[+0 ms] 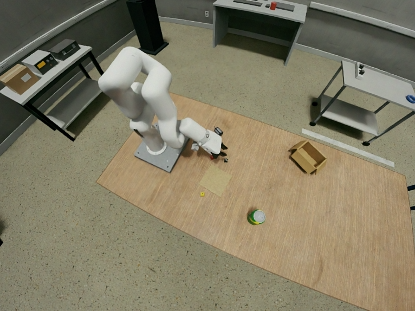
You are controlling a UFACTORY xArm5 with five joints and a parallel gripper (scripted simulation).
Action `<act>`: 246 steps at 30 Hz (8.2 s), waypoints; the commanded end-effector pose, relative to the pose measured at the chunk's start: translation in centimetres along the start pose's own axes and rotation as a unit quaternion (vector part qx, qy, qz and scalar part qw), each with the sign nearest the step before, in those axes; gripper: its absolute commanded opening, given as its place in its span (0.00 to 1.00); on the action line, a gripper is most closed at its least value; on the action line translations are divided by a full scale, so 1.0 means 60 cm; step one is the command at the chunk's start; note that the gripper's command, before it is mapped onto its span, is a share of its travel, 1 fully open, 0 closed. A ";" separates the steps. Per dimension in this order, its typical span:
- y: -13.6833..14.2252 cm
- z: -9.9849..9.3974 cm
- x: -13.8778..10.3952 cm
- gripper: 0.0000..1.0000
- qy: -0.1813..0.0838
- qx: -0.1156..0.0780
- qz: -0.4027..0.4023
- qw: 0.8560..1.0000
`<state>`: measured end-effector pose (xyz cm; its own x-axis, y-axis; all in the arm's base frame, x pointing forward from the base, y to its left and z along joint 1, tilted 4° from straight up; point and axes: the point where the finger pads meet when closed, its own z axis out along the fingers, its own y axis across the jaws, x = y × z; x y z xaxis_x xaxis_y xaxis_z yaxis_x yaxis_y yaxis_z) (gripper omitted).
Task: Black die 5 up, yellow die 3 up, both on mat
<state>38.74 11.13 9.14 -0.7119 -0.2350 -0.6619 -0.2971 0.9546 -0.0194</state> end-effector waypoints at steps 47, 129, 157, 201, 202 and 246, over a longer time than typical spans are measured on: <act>-0.001 0.017 -0.070 1.00 0.347 -0.002 0.021 0.938; -0.004 0.060 -0.008 0.36 0.246 -0.244 -0.641 0.685; -0.004 0.060 -0.008 0.36 0.246 -0.244 -0.641 0.685; -0.008 0.114 0.038 0.36 0.246 -0.244 -0.641 0.685; -0.009 0.115 0.040 0.36 0.246 -0.244 -0.641 0.685; -0.009 0.126 0.049 0.36 0.246 -0.244 -0.641 0.685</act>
<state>41.50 11.24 1.42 0.2407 -0.9706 -0.0003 -0.9705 -0.2407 -0.0133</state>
